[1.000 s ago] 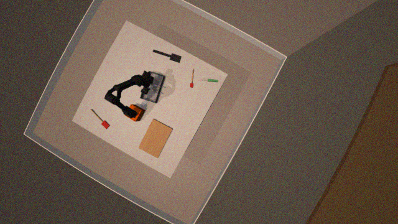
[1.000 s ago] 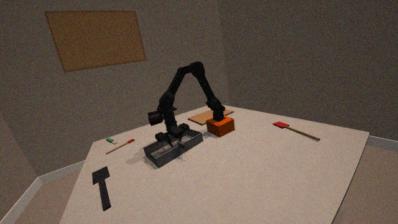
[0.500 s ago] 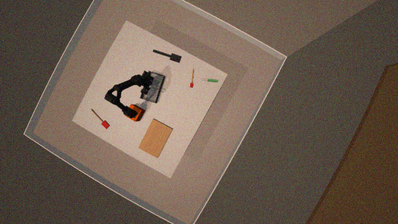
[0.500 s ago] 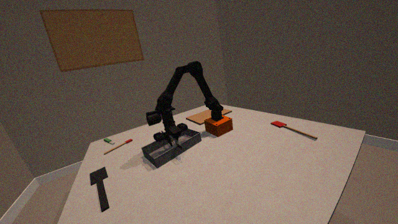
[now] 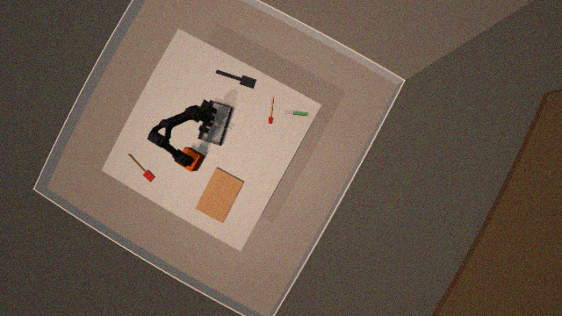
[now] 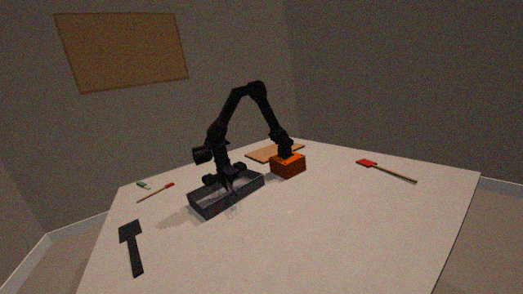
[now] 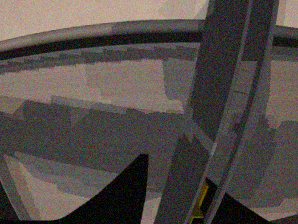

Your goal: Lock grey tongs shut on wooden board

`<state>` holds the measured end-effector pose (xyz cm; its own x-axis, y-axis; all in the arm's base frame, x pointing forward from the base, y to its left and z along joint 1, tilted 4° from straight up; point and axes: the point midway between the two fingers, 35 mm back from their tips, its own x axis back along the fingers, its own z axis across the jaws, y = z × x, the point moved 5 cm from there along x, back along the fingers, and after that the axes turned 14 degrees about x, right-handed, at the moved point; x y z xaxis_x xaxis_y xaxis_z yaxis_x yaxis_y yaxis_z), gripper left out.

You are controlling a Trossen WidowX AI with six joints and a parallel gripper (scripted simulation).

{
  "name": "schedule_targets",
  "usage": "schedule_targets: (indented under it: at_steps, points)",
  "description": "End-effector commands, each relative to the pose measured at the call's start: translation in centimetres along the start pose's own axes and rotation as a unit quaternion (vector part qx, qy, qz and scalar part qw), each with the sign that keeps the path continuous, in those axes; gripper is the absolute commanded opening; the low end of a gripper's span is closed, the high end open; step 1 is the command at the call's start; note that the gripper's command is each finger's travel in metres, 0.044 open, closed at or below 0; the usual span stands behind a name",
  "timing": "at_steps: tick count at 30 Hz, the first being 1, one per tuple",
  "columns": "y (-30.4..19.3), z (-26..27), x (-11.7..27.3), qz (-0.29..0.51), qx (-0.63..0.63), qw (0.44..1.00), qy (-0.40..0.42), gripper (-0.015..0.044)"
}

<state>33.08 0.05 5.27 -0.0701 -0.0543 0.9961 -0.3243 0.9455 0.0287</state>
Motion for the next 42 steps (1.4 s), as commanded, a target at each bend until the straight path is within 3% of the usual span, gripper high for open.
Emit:
schedule_targets:
  at_steps: [1, 7, 16, 29, 42]
  points:
    - [0.0, -0.1, 0.0, 0.001, 0.0, 1.0, -0.002, 0.0002]
    - [-0.1, -0.2, 0.8, 0.001, 0.0, 1.0, -0.002, -0.015]
    - [0.0, -0.2, 12.6, 0.002, -0.003, 1.0, 0.001, -0.015]
    - [-0.2, -0.1, 12.7, 0.002, -0.01, 1.0, 0.0, -0.015]
    - [-6.1, 2.6, 12.7, 0.008, -0.104, 0.995, 0.003, -0.015]
